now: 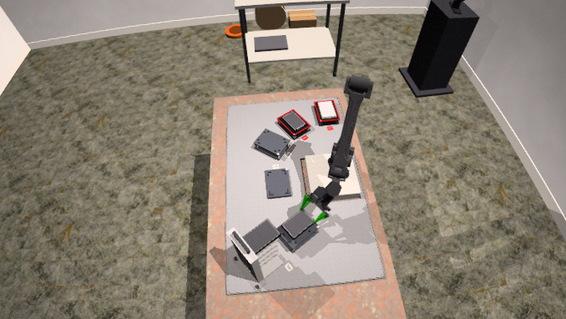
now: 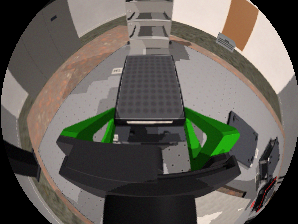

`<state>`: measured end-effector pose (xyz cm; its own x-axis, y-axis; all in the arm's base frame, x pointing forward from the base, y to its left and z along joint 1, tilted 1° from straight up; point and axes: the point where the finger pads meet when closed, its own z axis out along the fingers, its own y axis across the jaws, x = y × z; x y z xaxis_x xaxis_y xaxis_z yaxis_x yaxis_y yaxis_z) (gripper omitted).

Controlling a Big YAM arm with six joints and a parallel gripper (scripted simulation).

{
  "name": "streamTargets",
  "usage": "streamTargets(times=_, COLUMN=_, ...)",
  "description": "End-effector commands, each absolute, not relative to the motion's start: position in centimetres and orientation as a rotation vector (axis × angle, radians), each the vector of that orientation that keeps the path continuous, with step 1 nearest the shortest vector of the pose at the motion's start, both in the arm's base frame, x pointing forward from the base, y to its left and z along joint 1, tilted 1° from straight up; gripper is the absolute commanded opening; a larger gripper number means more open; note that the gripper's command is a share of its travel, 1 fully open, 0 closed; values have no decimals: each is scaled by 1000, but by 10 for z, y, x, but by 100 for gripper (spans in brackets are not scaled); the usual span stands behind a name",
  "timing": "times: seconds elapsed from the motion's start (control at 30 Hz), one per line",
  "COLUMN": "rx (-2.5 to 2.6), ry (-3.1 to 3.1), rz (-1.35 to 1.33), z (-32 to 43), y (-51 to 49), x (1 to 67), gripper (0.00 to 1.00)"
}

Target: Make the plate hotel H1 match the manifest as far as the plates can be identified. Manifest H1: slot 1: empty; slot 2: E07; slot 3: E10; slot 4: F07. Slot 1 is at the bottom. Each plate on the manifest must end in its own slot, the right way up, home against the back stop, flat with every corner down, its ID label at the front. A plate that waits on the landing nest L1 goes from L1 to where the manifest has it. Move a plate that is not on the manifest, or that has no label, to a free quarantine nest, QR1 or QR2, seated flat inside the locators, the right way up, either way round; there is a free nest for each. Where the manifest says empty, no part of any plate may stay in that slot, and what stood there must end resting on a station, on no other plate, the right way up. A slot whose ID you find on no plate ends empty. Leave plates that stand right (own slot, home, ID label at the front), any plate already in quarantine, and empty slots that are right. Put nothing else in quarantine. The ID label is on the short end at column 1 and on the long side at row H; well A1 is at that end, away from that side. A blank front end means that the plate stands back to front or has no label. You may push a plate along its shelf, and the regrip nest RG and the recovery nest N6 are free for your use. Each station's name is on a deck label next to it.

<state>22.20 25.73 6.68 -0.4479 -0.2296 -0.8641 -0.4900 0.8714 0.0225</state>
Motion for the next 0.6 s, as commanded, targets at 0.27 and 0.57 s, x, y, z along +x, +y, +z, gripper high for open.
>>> streamTargets(times=0.27, rx=-484, ry=2002, rz=378, z=107, y=278, x=235, gripper=86)
streamTargets(times=0.57, rx=-483, ry=2001, rz=377, z=116, y=277, x=235, gripper=86)
